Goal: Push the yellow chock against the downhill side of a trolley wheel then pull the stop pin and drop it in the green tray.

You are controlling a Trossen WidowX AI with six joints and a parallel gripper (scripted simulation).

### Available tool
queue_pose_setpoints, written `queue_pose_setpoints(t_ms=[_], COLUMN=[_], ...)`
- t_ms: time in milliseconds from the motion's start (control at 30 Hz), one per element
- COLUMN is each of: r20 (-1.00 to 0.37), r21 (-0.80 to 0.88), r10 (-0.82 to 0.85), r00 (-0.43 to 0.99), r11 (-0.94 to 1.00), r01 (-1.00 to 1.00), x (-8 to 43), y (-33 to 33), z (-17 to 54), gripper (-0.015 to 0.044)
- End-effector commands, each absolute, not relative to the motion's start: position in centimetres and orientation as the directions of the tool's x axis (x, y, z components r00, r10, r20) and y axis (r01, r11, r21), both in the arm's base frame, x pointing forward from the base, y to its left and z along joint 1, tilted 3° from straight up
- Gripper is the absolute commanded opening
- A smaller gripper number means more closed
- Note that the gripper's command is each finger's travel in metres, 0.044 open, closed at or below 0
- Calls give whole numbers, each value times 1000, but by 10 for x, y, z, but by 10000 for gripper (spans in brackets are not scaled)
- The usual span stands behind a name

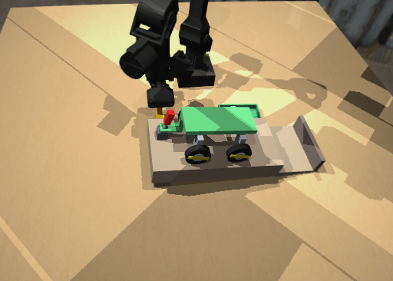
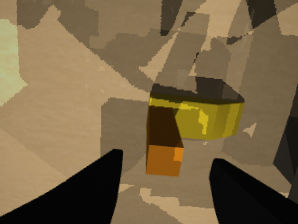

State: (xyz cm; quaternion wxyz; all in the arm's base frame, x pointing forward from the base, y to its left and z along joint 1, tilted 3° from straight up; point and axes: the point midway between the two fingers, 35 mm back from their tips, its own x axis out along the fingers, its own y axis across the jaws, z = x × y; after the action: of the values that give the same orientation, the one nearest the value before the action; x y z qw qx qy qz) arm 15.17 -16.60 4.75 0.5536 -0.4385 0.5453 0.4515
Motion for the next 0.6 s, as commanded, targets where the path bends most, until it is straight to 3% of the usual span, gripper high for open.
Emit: queue_pose_setpoints(t_ms=[0,567], r20=[-1000,-1000], r21=[10,10], r10=[30,30], r00=[-4,-4], r11=[207,207], r01=[-978,-978], x=[151,151], y=[-163,-163], z=[40,23], gripper=[190,190])
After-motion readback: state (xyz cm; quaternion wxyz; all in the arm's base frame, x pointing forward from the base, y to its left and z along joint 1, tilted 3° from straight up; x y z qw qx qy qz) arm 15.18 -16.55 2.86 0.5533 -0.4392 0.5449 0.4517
